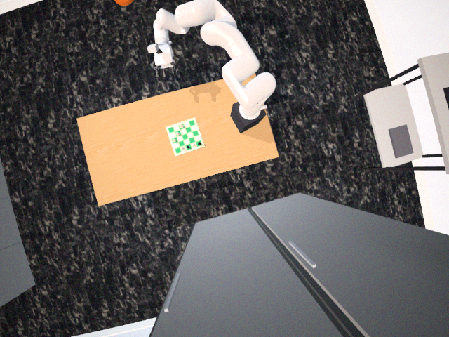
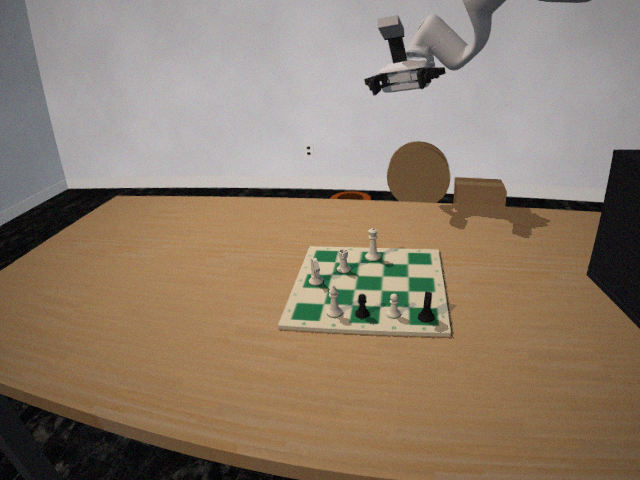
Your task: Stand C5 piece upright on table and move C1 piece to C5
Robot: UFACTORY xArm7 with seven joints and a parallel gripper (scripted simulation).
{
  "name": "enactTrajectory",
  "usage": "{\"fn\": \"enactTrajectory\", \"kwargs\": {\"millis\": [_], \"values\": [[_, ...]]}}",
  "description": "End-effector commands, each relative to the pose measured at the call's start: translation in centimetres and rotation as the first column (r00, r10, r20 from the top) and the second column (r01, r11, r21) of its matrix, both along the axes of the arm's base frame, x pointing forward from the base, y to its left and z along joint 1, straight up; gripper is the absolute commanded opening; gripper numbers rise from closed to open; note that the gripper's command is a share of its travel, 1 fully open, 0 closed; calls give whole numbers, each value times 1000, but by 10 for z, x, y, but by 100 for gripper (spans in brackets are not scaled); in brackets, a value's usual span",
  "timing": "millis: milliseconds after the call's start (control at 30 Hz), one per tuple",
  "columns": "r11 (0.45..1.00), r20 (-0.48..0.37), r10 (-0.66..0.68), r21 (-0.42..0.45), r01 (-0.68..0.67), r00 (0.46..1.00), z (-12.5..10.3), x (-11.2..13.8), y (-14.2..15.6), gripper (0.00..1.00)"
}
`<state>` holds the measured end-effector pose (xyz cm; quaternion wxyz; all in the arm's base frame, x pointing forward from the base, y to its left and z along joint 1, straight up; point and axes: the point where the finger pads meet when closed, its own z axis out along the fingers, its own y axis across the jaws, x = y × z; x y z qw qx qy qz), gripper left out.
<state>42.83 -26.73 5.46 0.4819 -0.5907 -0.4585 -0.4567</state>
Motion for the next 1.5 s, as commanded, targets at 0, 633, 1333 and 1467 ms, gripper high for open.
{"fn": "enactTrajectory", "kwargs": {"millis": [0, 633, 1333, 1467], "values": [[1000, 2, -8, -5, 8, 1000, 13, 0, -1, 100], [935, 114, 220, -309, -175, 969, -40, 7, 45, 100], [529, 215, 773, -738, -419, 596, -91, 2, 91, 100], [427, 209, 859, -796, -428, 468, -95, 3, 98, 100]]}}
